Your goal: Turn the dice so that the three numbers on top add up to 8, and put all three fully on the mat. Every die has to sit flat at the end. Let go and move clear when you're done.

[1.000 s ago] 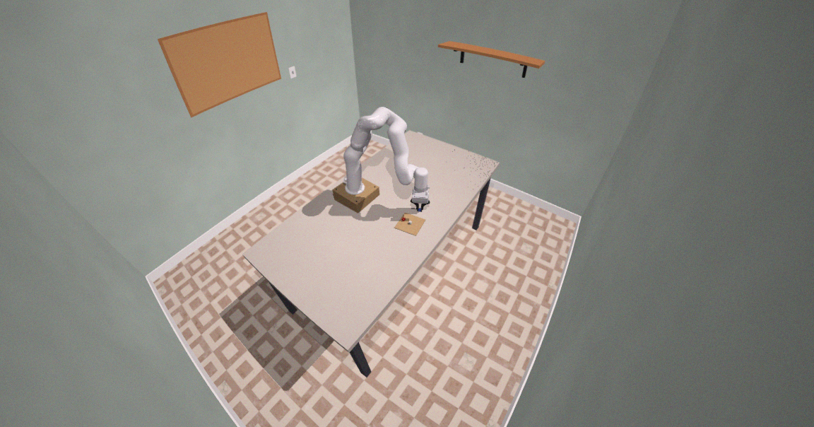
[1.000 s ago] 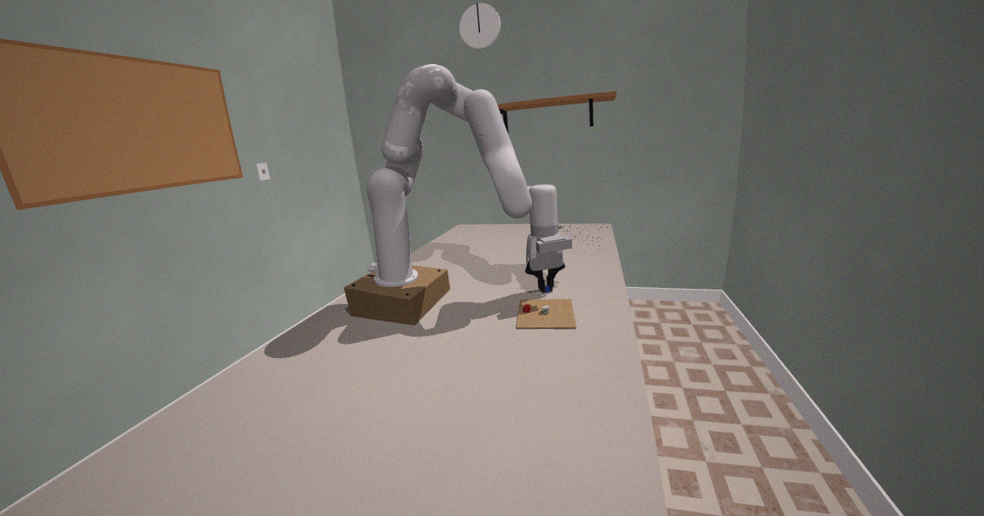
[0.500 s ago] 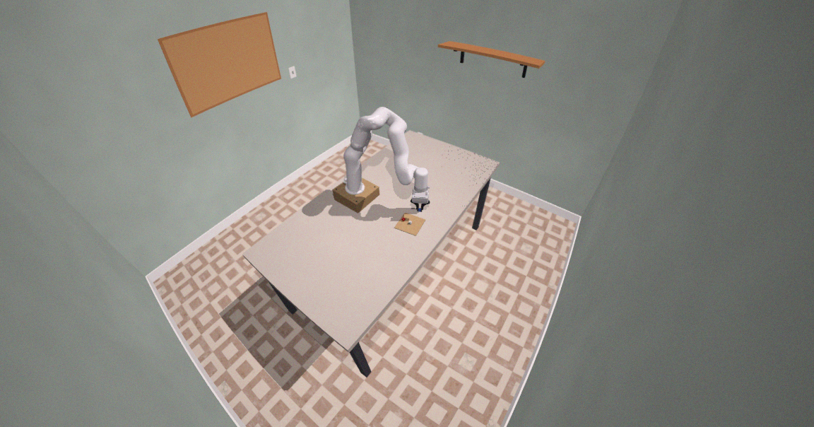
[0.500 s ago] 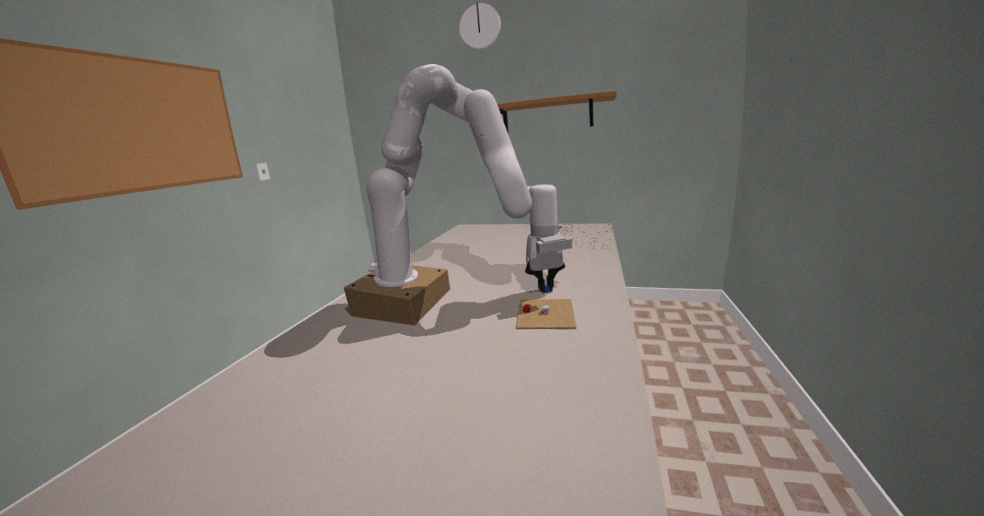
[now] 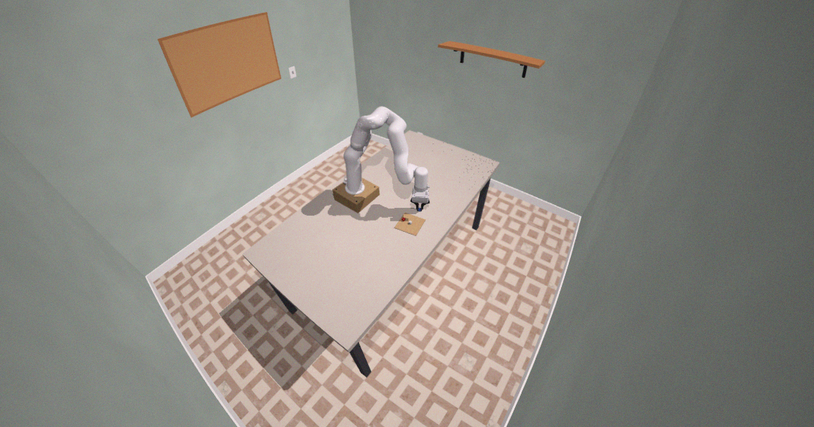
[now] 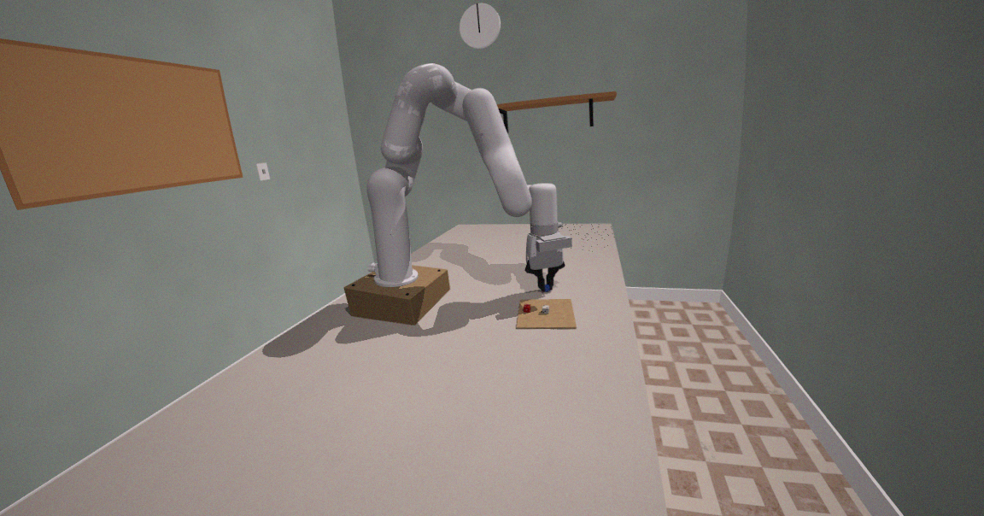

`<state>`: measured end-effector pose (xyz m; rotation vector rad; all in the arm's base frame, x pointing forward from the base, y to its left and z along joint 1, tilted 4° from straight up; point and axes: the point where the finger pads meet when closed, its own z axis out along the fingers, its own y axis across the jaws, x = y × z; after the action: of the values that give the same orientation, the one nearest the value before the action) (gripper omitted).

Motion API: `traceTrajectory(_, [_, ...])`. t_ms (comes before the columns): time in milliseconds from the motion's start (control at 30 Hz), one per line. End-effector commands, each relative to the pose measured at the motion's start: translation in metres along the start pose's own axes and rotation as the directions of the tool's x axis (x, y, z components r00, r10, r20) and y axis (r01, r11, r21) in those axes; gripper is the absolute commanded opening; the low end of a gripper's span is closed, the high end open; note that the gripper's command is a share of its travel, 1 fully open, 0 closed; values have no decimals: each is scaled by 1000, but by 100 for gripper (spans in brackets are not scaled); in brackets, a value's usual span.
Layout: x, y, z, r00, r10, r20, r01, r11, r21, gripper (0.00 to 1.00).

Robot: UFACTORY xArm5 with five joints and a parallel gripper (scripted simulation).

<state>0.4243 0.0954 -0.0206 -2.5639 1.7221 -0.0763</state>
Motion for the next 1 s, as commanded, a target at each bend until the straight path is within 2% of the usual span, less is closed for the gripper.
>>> traceTrajectory(0, [0, -2, -17, 1000, 0, -1, 0, 1000, 5, 11])
traceTrajectory(67, [1, -2, -30, 1000, 0, -1, 0, 1000, 5, 11])
traceTrajectory(133, [1, -2, -30, 1000, 0, -1, 0, 1000, 5, 11])
traceTrajectory(333, [1, -1, -76, 1000, 0, -1, 0, 1000, 5, 11])
traceTrajectory(467, [1, -1, -94, 1000, 0, -1, 0, 1000, 5, 11])
traceTrajectory(967, [1, -1, -97, 1000, 7, -1, -7, 1000, 5, 11])
